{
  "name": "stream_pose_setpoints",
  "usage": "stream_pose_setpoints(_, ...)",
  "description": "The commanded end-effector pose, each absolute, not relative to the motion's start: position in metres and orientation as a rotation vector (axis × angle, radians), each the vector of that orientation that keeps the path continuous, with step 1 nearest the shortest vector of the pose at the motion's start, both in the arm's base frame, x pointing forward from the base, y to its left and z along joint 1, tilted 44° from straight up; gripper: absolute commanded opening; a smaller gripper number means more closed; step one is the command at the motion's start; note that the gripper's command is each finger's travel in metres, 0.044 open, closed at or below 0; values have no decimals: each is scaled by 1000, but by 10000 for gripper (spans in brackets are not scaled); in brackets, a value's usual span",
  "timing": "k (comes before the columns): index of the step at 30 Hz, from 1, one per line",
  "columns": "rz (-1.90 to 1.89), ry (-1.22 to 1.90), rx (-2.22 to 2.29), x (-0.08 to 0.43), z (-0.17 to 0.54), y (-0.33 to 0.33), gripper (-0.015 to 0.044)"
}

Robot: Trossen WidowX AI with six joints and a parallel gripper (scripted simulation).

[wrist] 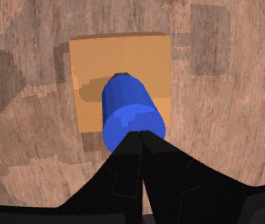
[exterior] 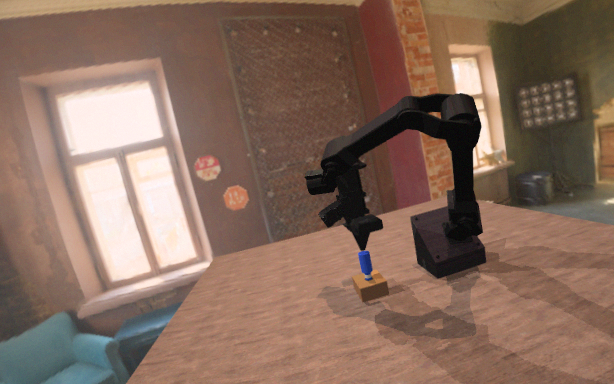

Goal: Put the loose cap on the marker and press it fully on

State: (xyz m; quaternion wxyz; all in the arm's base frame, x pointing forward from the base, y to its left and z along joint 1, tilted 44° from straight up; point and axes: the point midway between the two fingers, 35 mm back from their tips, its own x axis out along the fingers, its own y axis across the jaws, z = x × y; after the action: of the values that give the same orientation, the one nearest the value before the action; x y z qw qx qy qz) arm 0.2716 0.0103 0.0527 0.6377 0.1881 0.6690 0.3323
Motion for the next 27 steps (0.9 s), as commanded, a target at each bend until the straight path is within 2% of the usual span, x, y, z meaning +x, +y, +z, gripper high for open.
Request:
stream_pose_setpoints(1,759,1528,437,270,49,15,0)
stream_pose_setpoints(17,754,1520,429,272,45,17,0)
stream_pose_setpoints(27,752,1523,429,282,108,-43,0)
